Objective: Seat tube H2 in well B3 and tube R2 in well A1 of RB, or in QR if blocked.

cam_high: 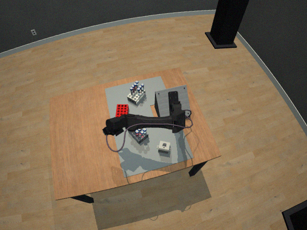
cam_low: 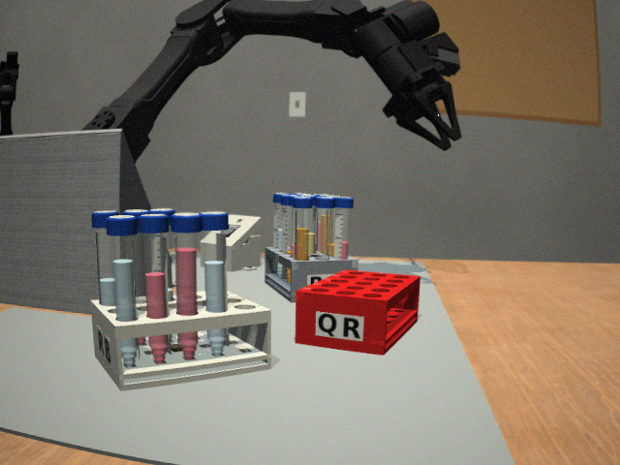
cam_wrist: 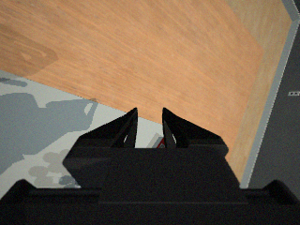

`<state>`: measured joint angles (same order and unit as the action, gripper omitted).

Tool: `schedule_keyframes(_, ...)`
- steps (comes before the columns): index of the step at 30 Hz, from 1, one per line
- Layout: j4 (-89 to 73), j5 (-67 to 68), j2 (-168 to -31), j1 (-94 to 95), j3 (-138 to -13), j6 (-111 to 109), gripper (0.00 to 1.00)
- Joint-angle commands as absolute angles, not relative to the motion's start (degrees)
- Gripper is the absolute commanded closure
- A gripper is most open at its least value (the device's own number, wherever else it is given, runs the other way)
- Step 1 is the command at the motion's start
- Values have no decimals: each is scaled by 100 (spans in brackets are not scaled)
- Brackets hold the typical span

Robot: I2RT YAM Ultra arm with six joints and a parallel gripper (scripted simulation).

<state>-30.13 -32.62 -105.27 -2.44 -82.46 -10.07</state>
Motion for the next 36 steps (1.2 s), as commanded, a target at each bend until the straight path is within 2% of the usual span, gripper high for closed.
schedule_keyframes(1,-3376,-3144,-10646,-429,-8489,-1172,70)
schedule_keyframes(8,-3597,-3150,-10775,-626,-8275,-1396,70)
schedule_keyframes(11,-4065,-3035,-10997,-733,-8745,-1493,70)
schedule_keyframes(15,-4016,-3090,-11019,-854,-8395,-1634,70)
schedule_keyframes(17,-4423,-2995,-11197,-923,-8860,-1668,70)
schedule_keyframes(20,-4484,-2994,-11246,-970,-8881,-1730,70)
schedule_keyframes(23,-4415,-3034,-11105,-1076,-8509,-1853,70)
schedule_keyframes(25,-4823,-2966,-11421,-1155,-8965,-1881,70)
schedule_keyframes(29,-4816,-2998,-11431,-1298,-8601,-2056,70)
schedule_keyframes(31,-5199,-2946,-11631,-1388,-9047,-2082,70)
schedule_keyframes(36,-5201,-2969,-11644,-1519,-8684,-2245,70)
